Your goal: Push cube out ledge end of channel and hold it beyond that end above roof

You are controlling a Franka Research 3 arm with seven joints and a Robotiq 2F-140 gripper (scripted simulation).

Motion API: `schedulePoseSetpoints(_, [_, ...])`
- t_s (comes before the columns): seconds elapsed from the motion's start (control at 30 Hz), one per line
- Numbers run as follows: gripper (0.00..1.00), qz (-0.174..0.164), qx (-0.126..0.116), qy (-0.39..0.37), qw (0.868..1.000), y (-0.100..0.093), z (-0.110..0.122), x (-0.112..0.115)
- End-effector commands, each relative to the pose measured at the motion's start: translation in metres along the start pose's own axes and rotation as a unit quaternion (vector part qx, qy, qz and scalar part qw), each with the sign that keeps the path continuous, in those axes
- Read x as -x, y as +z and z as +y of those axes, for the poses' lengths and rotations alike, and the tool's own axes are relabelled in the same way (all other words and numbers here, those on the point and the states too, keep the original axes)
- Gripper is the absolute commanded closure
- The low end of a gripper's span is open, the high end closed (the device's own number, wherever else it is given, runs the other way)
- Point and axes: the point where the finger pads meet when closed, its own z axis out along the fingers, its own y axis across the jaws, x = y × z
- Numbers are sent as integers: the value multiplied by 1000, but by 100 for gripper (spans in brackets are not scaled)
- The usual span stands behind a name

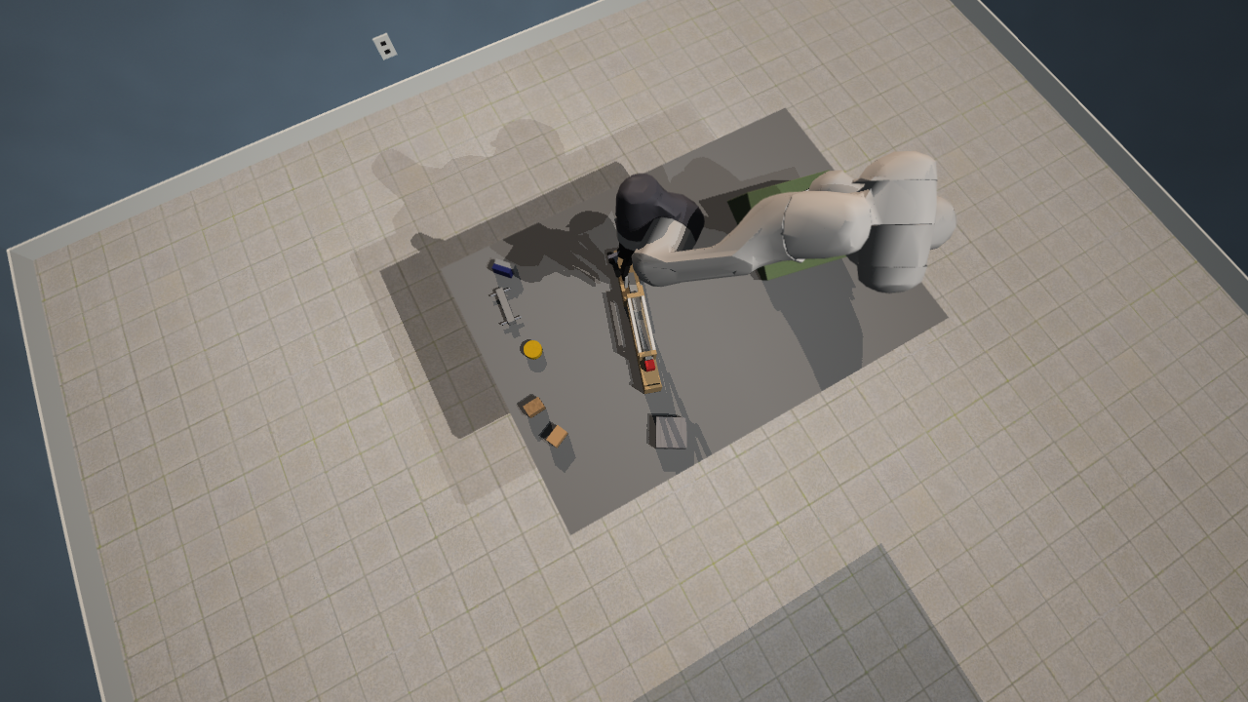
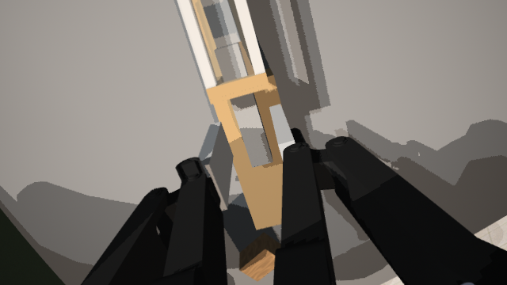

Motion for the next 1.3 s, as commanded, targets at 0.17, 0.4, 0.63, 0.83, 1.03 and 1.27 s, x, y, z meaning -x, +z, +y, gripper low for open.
schedulePoseSetpoints(0.17, [77, 0, -3, 12, 1000, 0, -2, 0])
schedulePoseSetpoints(0.4, [77, 0, -3, 12, 1000, 0, -2, 0])
schedulePoseSetpoints(0.63, [77, 0, -3, 12, 1000, 0, -2, 0])
schedulePoseSetpoints(0.83, [100, 0, -3, 12, 1000, 0, -2, 15])
schedulePoseSetpoints(1.03, [100, 0, -3, 12, 1000, 0, -5, 74])
schedulePoseSetpoints(1.27, [100, 0, -3, 12, 1000, 30, -5, 74])
